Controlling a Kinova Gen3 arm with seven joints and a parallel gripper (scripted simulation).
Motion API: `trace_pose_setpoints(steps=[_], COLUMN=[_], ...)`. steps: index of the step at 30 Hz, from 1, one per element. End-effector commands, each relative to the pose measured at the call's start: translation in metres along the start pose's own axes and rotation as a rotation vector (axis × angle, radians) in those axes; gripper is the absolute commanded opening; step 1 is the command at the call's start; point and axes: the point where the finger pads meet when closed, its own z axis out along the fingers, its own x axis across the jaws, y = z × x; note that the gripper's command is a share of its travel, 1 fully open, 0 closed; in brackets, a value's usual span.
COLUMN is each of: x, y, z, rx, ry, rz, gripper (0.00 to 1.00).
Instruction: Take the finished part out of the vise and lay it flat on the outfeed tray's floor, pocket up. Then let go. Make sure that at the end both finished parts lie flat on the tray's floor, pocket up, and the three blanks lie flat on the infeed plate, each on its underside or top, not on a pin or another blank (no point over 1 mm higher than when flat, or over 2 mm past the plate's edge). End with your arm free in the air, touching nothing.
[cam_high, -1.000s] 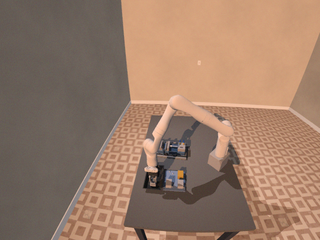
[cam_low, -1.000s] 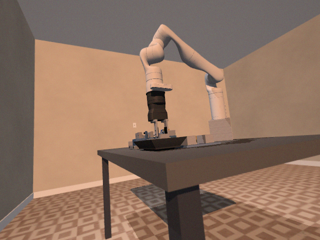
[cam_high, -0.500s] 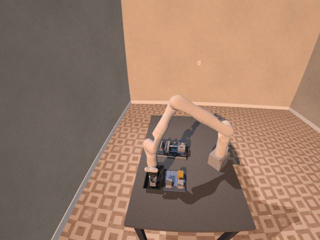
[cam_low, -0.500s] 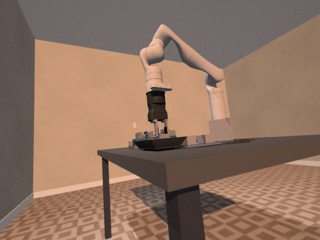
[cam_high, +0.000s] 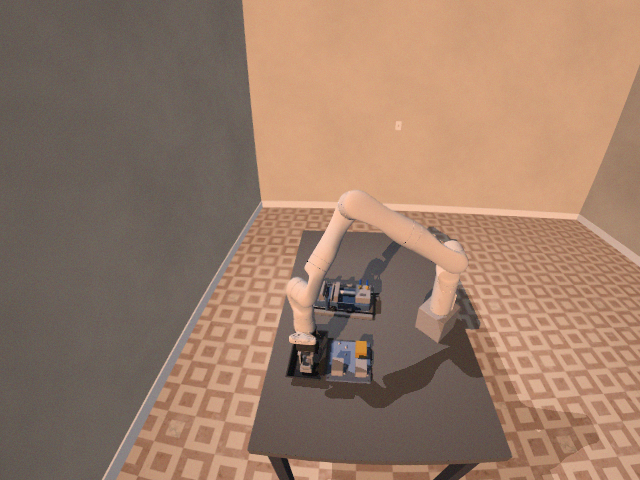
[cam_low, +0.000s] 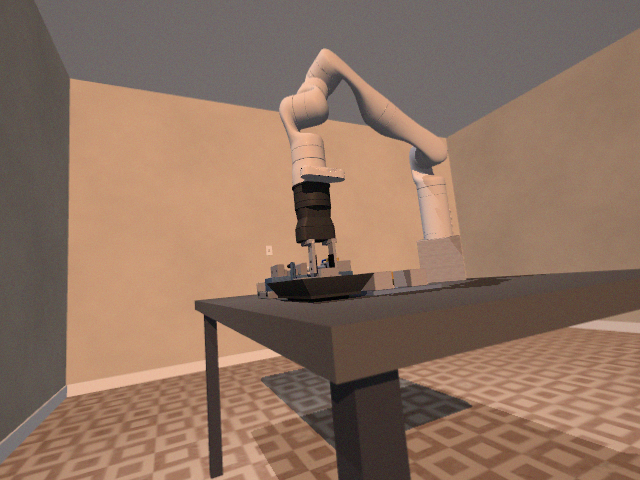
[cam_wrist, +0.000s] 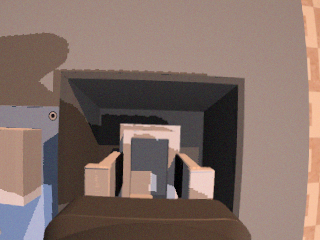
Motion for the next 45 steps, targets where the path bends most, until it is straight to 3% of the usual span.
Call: trace_pose_setpoints(steps=[1,45], x=[0.0005,0.0031], y=[0.001,0.0004], z=[0.0025,0.0105], rx=[-0.003,-0.001], ry=[0.003,0.006], rz=[-0.014,-0.014], gripper=[0.0,0.0])
